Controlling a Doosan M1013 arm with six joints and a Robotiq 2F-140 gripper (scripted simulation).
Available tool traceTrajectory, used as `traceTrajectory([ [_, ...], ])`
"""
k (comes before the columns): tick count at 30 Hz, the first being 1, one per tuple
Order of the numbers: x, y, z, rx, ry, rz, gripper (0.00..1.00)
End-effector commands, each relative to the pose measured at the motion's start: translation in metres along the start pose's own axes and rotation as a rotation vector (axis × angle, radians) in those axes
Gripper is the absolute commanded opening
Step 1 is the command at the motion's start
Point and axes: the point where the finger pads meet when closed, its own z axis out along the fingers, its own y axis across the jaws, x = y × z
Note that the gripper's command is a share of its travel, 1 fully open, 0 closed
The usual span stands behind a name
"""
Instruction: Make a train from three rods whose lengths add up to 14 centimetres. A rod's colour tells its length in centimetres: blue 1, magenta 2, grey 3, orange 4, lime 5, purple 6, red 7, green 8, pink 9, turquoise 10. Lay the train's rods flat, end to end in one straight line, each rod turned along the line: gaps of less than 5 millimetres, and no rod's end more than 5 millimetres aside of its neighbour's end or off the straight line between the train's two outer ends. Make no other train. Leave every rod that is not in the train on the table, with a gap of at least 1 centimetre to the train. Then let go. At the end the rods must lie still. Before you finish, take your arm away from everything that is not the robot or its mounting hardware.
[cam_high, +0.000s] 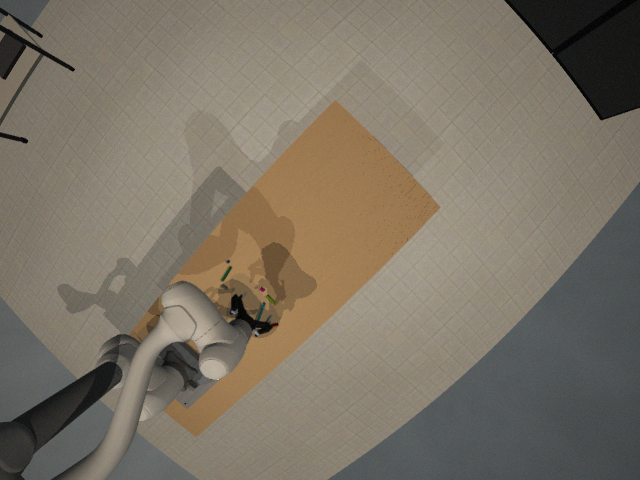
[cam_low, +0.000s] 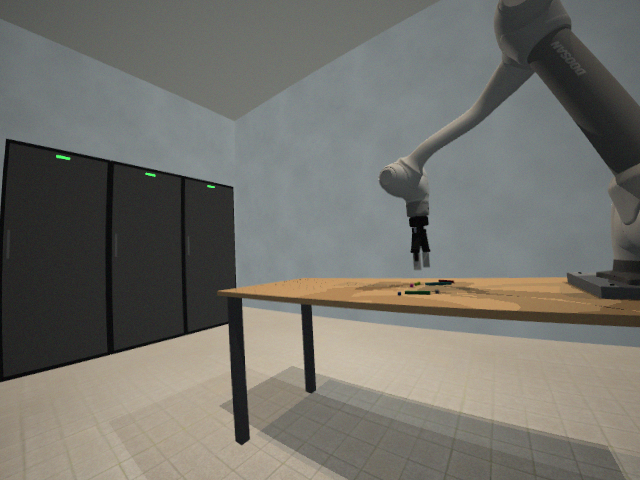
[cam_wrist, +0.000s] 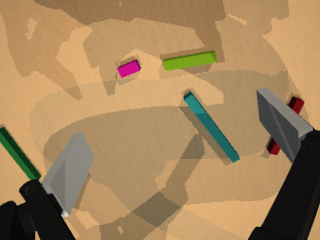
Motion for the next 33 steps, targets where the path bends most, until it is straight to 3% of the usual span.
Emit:
traceTrajectory([
  [1,0.0,0.0,-0.0001,0.0,0.0,0.0,1.0],
  [22,-0.0002,0.0002,-0.0004,0.0,0.0,0.021,1.0],
  [27,-0.0017,0.0018,-0.002,0.0,0.0,0.141,1.0],
  [33,-0.0051,0.0056,-0.0058,0.0,0.0,0.43,1.0],
])
